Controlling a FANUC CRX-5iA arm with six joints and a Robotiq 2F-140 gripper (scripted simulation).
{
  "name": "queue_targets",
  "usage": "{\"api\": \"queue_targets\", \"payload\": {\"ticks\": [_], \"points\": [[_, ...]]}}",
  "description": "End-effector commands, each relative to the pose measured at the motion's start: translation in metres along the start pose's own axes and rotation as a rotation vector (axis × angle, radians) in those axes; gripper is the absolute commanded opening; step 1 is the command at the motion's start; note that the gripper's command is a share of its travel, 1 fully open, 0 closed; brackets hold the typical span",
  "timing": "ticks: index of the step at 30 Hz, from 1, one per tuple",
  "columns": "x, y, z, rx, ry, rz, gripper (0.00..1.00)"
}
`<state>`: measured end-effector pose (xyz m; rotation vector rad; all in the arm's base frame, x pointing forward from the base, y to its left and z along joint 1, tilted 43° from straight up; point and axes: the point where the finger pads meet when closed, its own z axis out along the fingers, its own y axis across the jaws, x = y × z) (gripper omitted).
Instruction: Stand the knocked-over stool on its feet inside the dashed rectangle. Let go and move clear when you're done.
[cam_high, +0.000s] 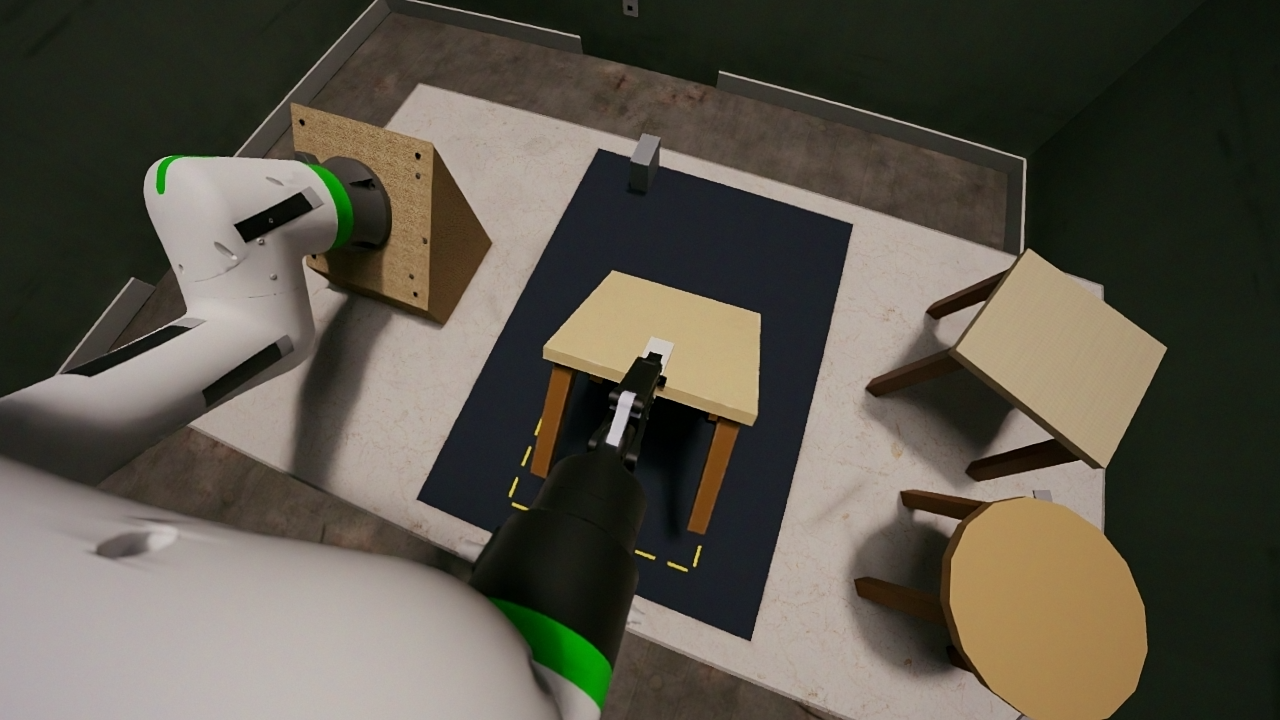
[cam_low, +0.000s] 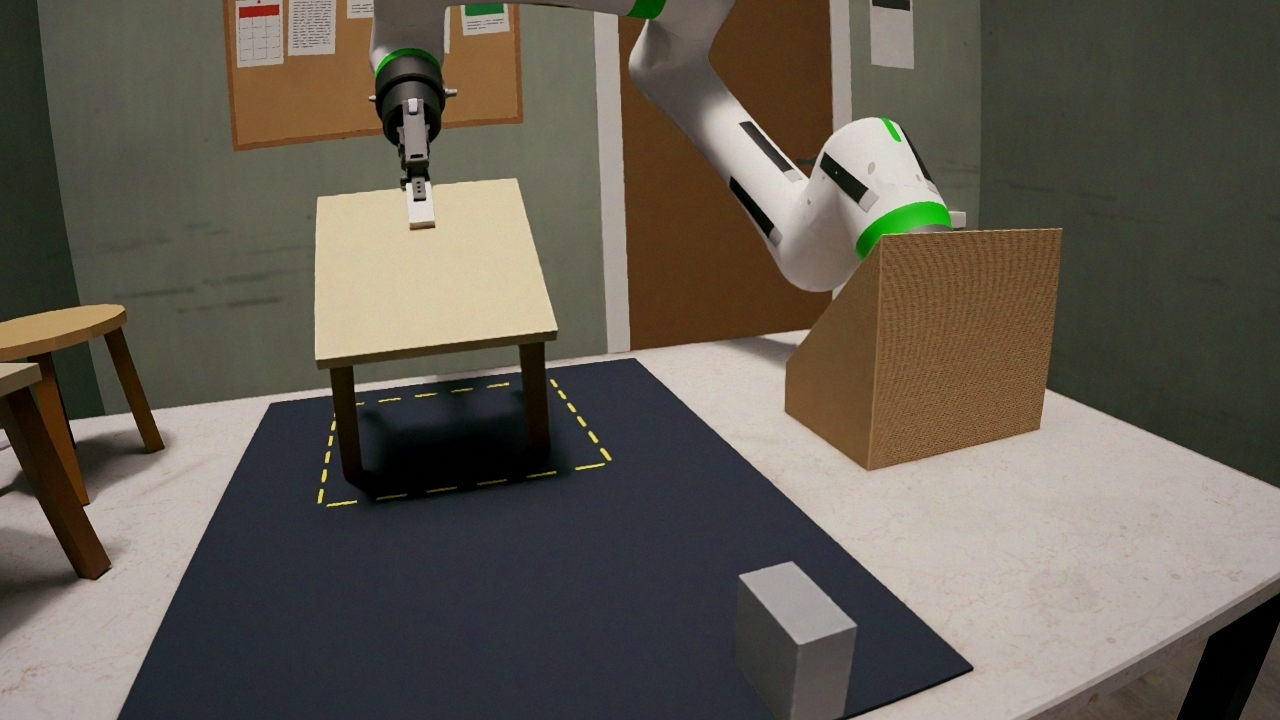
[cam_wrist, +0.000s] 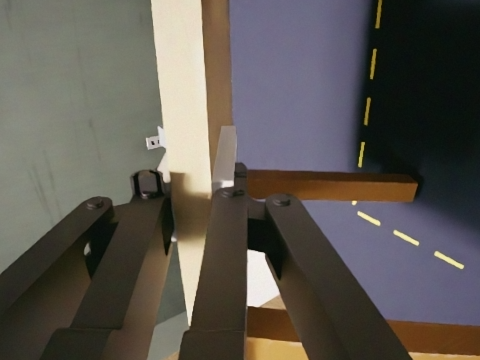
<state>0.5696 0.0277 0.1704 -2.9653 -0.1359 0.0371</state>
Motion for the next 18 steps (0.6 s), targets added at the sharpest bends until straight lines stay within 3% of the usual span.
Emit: {"api": "queue_targets", "payload": {"ticks": [1, 5, 9, 12, 18], "points": [[0.0, 0.009, -0.009, 0.1, -0.018, 0.0, 0.1], [0.001, 0.032, -0.029, 0.144, -0.018, 0.0, 0.1], [0.001, 0.037, -0.032, 0.251, -0.017, 0.001, 0.1], [0.001, 0.06, -0.048, 0.255, -0.017, 0.001, 0.1], [0.001, 0.064, -0.05, 0.361, -0.017, 0.002, 0.1]]}}
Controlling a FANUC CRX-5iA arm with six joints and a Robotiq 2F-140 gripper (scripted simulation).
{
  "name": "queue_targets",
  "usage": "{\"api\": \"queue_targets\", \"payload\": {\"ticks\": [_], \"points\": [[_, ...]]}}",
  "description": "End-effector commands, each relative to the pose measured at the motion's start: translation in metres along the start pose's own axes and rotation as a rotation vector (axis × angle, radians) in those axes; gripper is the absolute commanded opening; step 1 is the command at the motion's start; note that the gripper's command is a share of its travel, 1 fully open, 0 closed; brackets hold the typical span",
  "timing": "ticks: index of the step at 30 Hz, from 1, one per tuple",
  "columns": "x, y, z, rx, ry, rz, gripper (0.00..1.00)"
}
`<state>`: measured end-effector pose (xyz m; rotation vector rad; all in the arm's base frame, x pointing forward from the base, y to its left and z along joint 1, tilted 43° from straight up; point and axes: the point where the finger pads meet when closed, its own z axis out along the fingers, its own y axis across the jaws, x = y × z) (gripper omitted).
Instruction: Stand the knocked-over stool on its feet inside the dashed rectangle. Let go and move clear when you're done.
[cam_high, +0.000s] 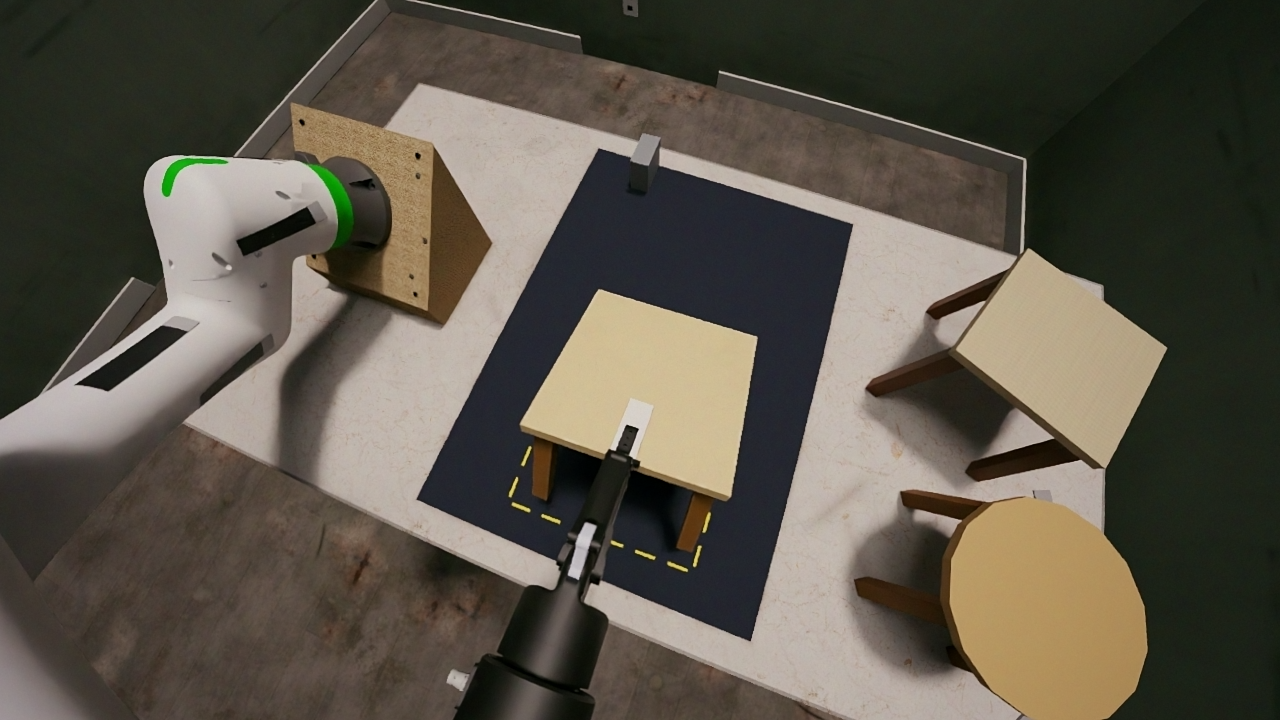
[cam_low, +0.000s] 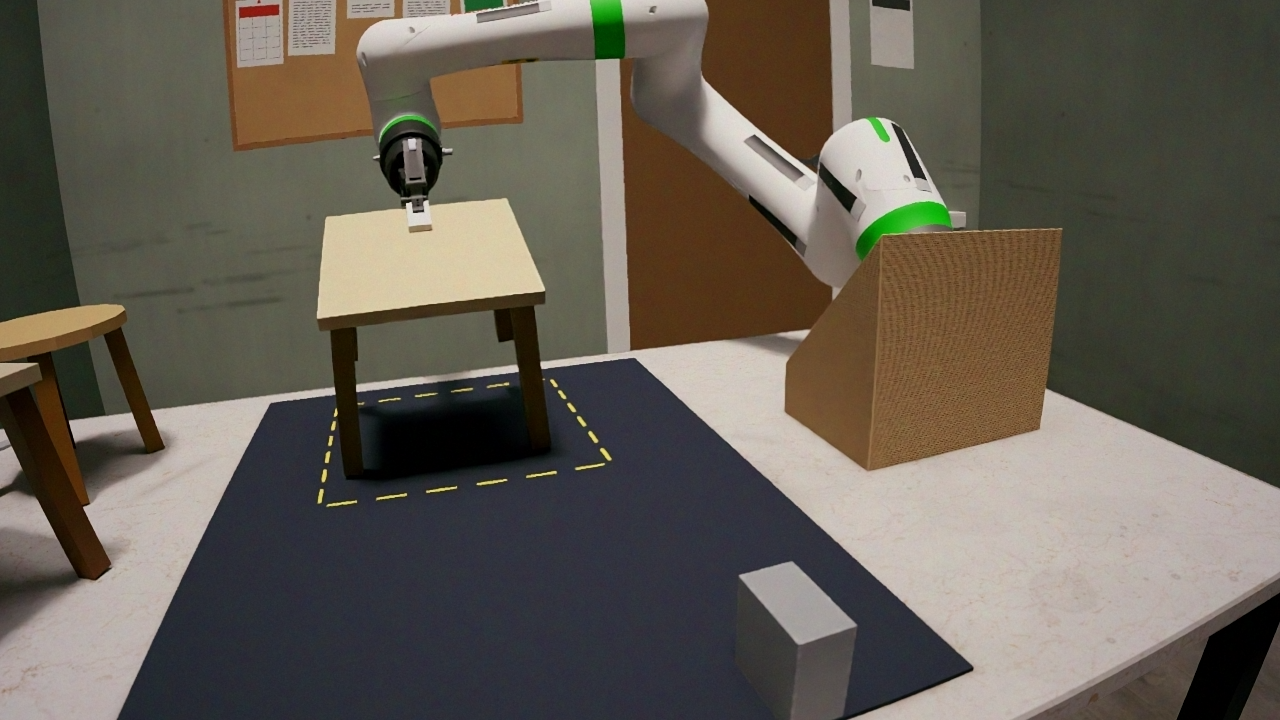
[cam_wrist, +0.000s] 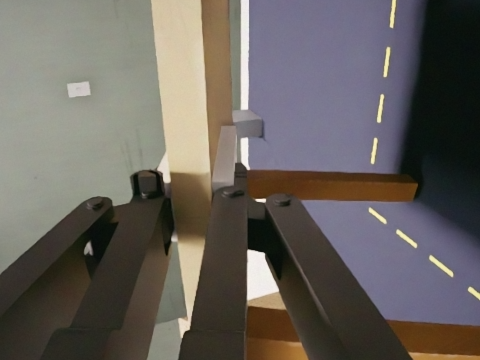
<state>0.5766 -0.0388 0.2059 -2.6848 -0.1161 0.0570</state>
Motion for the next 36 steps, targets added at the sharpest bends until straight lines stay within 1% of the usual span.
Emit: {"api": "queue_targets", "payload": {"ticks": [1, 4, 9, 10, 13, 15, 17, 25, 30, 36], "points": [[0.001, 0.007, -0.008, 0.091, -0.013, 0.0, 0.1], [0.001, 0.023, -0.023, 0.091, -0.013, 0.0, 0.1], [0.001, 0.028, -0.027, 0.2, -0.014, 0.002, 0.1], [0.001, 0.031, -0.029, 0.213, -0.013, 0.001, 0.1], [0.001, 0.044, -0.039, 0.213, -0.013, 0.001, 0.1], [0.001, 0.044, -0.039, 0.213, -0.013, 0.001, 0.1], [0.001, 0.051, -0.044, 0.213, -0.013, 0.001, 0.1], [0.001, 0.056, -0.047, 0.333, -0.013, 0.002, 0.1], [0.002, 0.067, -0.054, 0.334, -0.013, 0.002, 0.1], [0.002, 0.073, -0.057, 0.334, -0.013, 0.002, 0.1]]}}
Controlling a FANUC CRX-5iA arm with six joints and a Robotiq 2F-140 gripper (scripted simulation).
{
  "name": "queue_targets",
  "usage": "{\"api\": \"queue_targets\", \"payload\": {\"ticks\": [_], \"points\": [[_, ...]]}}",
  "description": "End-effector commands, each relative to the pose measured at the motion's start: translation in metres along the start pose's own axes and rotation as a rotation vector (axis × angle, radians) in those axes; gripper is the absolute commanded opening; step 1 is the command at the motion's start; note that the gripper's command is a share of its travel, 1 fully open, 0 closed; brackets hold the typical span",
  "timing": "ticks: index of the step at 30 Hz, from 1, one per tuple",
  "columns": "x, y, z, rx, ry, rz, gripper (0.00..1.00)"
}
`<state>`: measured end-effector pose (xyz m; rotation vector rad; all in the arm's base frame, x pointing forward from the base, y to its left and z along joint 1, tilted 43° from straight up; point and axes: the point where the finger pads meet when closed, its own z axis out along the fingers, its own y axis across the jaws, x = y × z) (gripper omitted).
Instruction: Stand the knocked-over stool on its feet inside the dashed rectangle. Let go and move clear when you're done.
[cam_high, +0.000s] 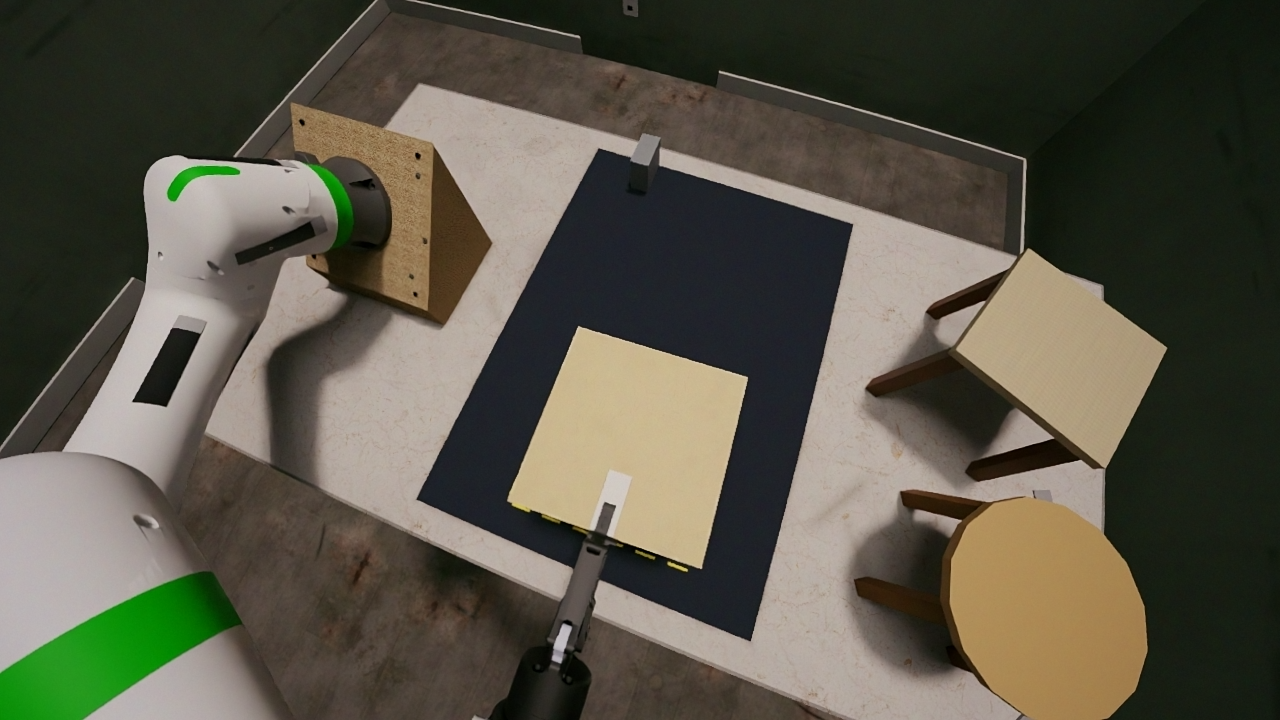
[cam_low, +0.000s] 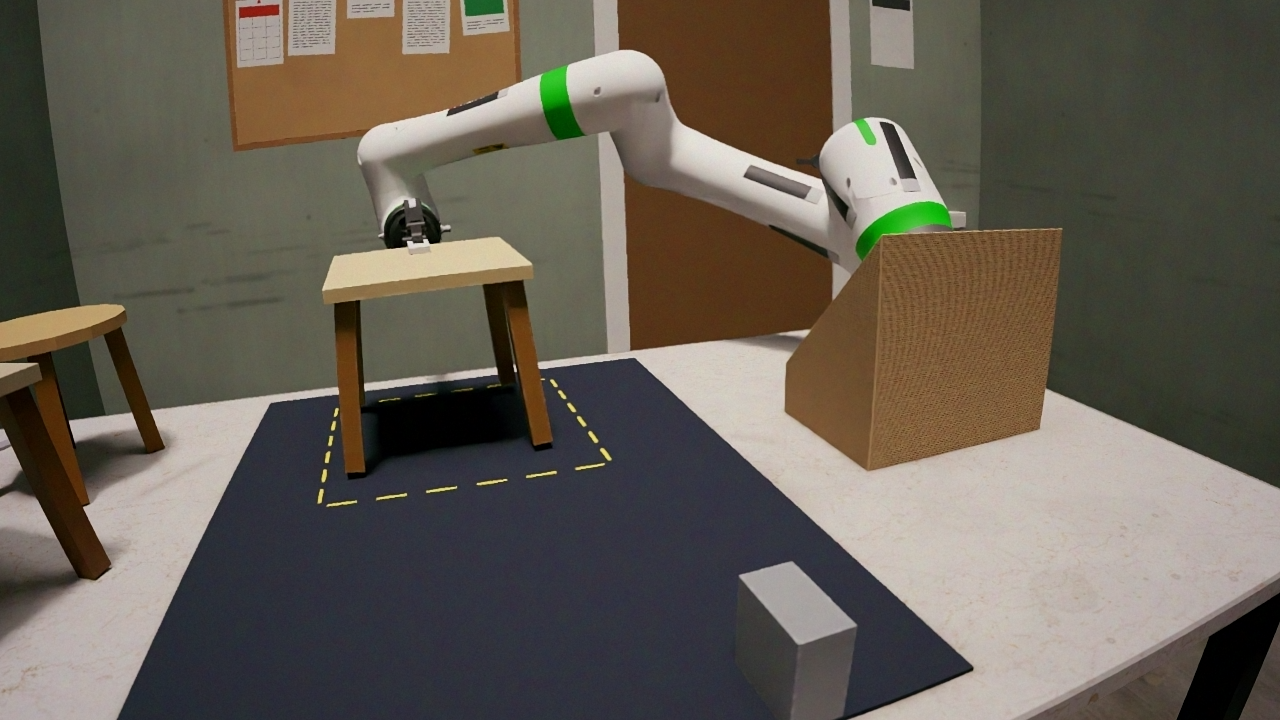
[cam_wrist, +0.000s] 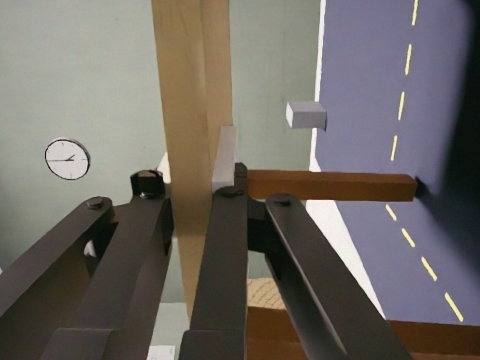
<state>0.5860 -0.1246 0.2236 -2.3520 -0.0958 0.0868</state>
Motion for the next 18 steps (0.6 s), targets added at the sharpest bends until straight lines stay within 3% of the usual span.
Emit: {"api": "queue_targets", "payload": {"ticks": [1, 18], "points": [[0.0004, 0.0029, -0.0053, 0.001, -0.001, -0.002, 0.1], [0.0004, 0.0077, -0.0111, 0.001, -0.001, -0.002, 0.1]]}}
